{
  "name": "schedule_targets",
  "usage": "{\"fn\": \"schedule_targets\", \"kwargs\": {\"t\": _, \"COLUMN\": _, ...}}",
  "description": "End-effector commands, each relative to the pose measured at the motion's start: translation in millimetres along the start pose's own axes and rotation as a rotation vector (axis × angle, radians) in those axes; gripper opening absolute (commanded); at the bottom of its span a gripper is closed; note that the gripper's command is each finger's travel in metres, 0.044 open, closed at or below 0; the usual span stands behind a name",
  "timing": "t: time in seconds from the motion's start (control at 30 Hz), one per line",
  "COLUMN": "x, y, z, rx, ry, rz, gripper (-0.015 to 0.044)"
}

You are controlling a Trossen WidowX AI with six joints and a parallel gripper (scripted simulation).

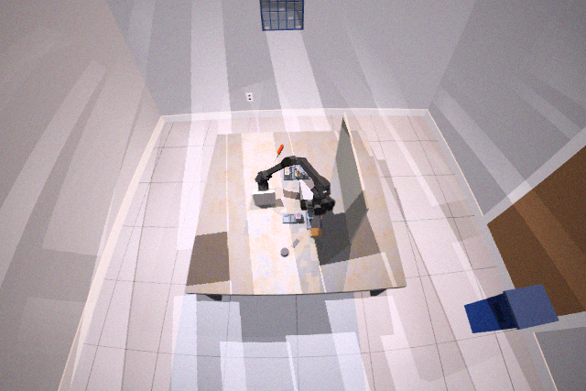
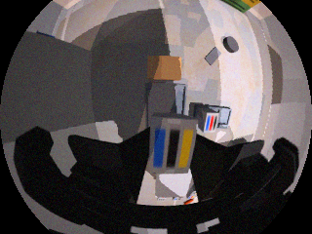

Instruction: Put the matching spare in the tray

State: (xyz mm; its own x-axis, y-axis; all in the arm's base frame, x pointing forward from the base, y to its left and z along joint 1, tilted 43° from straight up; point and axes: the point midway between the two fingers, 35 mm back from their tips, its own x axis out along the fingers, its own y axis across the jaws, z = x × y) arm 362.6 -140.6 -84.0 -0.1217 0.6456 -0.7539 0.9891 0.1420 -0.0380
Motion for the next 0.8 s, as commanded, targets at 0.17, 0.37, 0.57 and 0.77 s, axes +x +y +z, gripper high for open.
{"fn": "schedule_targets", "kwargs": {"t": 0.17, "x": 7.6, "y": 0.9, "z": 0.0, "rx": 0.006, "ry": 0.003, "rz": 0.004, "gripper": 0.0000}}
{"fn": "schedule_targets", "kwargs": {"t": 0.37, "x": 12.4, "y": 1.3, "z": 0.1, "rx": 0.006, "ry": 0.003, "rz": 0.004, "gripper": 0.0000}}
{"fn": "schedule_targets", "kwargs": {"t": 0.57, "x": 17.2, "y": 1.6, "z": 0.2, "rx": 0.006, "ry": 0.003, "rz": 0.004, "gripper": 0.0000}}
{"fn": "schedule_targets", "kwargs": {"t": 0.77, "x": 22.0, "y": 1.8, "z": 0.3, "rx": 0.006, "ry": 0.003, "rz": 0.004, "gripper": 0.0000}}
